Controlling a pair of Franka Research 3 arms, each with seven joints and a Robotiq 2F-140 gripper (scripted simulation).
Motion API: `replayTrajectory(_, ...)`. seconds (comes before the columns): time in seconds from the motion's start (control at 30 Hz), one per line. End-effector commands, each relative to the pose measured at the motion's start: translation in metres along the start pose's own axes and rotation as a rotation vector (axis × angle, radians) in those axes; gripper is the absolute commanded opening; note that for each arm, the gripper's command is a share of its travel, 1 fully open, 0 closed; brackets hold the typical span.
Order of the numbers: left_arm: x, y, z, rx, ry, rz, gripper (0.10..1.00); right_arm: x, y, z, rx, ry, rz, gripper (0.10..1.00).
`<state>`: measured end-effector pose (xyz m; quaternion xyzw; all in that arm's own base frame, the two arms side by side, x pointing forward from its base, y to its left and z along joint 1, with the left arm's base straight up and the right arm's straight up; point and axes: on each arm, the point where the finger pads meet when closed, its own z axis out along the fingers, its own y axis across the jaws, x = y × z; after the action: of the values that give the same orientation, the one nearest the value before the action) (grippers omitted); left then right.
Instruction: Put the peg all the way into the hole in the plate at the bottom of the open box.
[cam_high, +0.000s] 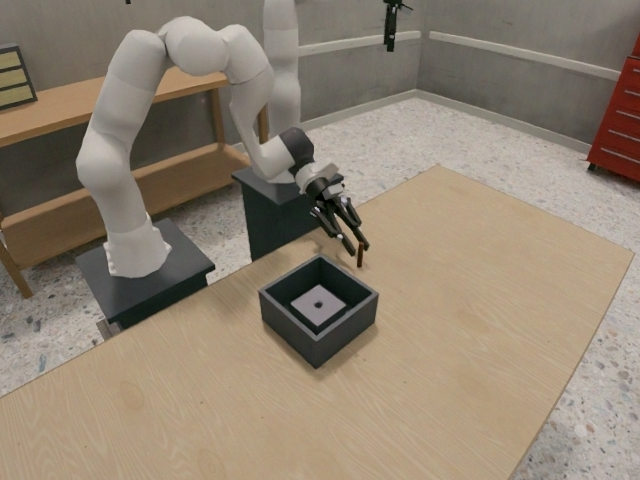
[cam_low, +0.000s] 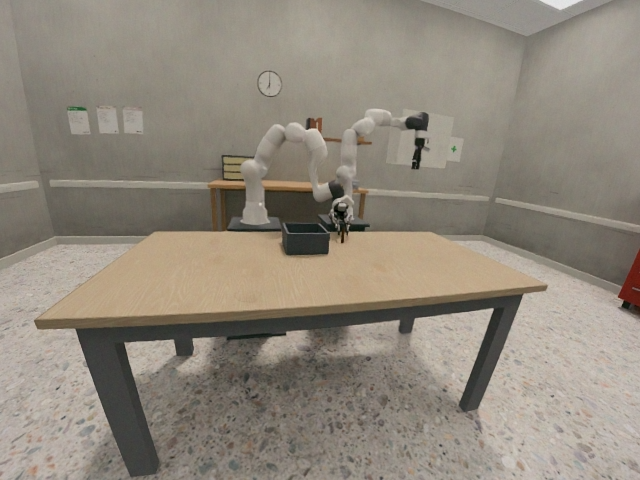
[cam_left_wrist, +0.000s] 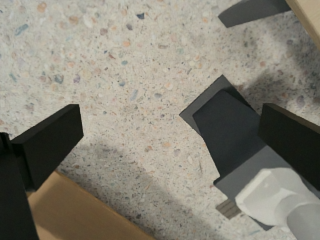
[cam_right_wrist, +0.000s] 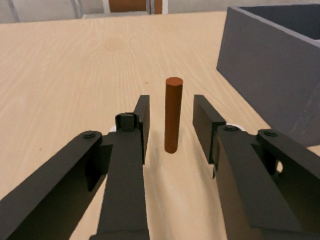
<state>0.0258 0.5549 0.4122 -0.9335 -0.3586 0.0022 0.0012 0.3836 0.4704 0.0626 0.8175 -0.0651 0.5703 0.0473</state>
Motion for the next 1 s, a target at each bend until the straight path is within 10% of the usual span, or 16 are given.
replayTrajectory(0.0, -0.001, 0.001, -0.001, -0.004, 0.003, -0.005, 1.0, 0.001, -0.001, 0.0, 0.002, 0.003, 0.003, 0.327)
replayTrajectory(0.97, -0.001, 0.001, -0.001, -0.004, 0.003, -0.005, 1.0, 0.001, -0.001, -0.032, 0.002, 0.003, 0.003, 0.327)
